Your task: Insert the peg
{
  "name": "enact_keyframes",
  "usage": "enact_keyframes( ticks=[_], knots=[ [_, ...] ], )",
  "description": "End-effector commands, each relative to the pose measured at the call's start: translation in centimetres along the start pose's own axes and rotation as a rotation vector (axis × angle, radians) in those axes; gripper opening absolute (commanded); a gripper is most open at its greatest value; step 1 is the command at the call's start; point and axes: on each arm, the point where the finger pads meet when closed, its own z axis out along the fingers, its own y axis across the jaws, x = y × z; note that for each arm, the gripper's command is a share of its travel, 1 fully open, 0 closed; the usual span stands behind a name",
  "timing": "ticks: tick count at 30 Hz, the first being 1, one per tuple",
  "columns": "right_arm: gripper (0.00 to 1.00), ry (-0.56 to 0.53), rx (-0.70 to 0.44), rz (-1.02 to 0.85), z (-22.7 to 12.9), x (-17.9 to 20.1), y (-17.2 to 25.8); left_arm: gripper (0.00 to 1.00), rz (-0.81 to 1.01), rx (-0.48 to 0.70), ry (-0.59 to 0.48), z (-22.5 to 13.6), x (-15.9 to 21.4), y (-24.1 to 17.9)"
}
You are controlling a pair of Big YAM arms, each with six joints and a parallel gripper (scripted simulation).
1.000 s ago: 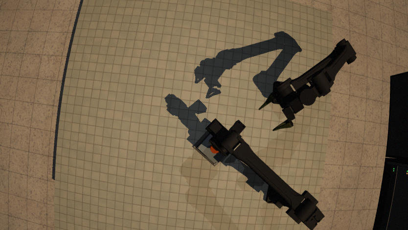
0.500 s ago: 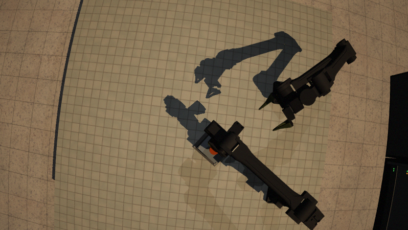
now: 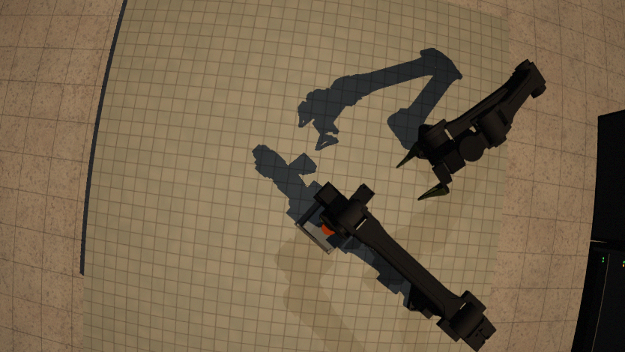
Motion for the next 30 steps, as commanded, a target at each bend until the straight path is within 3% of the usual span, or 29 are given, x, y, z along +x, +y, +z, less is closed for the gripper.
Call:
enact_keyframes(
  ticks=[1, 14, 17, 19, 30],
  knots=[
    [1.0, -0.005, 0.002, 0.011, -0.4, -0.7, 0.0, 0.4, -0.02, -0.038, 0.003, -1.5, 0.4, 0.8],
    [1.0, -0.005, 0.002, 0.011, -0.4, -0.7, 0.0, 0.4, -0.003, -0.032, 0.0, -2.0, 1.0, -0.2],
    [1.0, -0.005, 0.002, 0.011, -0.4, -0.7, 0.0, 0.4, 0.004, -0.011, 0.0, 0.2, 0.4, -0.4],
    [1.0, -0.005, 0.002, 0.011, -0.4, -0.7, 0.0, 0.4, 0.0, -0.061, -0.001, -1.6, 0.4, 1.4],
    [1.0, -0.005, 0.002, 0.011, -0.4, -0.7, 0.0, 0.4, -0.001, -0.052, 0.0, -1.1, 0.4, 0.2]
  ],
)
